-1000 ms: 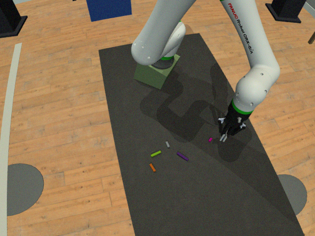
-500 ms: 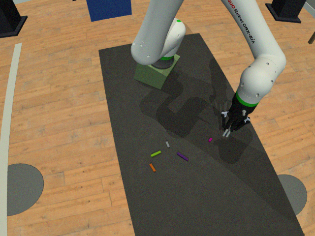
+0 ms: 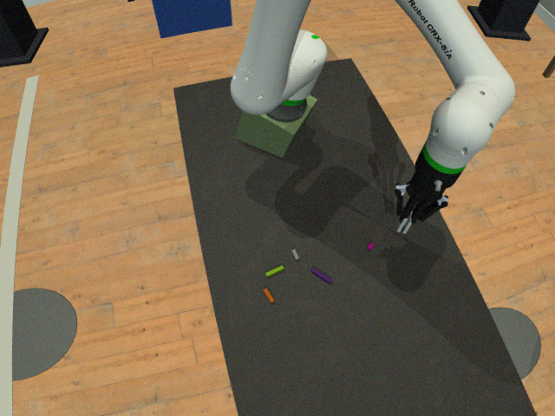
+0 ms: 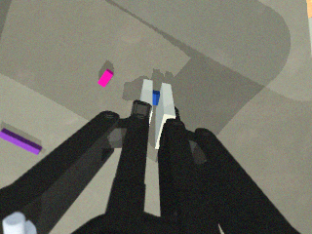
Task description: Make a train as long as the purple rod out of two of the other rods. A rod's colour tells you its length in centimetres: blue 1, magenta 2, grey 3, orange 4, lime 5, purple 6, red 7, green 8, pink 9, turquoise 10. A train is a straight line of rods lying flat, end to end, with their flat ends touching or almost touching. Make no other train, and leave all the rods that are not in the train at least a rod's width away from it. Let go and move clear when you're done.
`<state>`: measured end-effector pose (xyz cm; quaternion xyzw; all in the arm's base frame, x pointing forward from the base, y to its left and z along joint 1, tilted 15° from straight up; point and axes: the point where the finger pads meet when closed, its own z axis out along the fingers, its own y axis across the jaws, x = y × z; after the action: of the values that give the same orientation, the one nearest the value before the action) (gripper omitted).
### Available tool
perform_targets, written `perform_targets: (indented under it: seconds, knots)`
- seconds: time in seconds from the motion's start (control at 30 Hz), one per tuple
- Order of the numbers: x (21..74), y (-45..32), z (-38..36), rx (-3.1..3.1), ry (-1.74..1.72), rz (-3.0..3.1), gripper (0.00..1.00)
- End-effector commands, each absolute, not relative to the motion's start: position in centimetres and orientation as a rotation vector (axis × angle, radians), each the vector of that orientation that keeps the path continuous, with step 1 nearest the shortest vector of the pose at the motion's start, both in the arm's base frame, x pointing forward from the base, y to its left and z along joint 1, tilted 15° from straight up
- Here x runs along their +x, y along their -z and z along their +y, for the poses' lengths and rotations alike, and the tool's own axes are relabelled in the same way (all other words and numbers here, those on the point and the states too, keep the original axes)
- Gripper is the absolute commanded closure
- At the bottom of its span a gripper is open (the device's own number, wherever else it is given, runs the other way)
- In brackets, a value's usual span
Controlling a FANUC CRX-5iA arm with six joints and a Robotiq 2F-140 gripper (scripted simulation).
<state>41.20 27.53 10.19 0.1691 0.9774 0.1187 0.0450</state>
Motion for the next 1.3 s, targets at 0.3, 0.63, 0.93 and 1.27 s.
perform_targets:
  seconds: [0.3,0.63,0.93,1.27]
  knots:
    - [44.1,-8.9,20.2,0.797,-0.374,2.945,0.97]
    - [44.9,-8.4,16.9,0.920,-0.383,2.918,0.97]
    - [44.9,-8.4,16.9,0.920,-0.383,2.918,0.97]
    - [45.2,-6.4,17.4,0.920,-0.382,2.919,0.97]
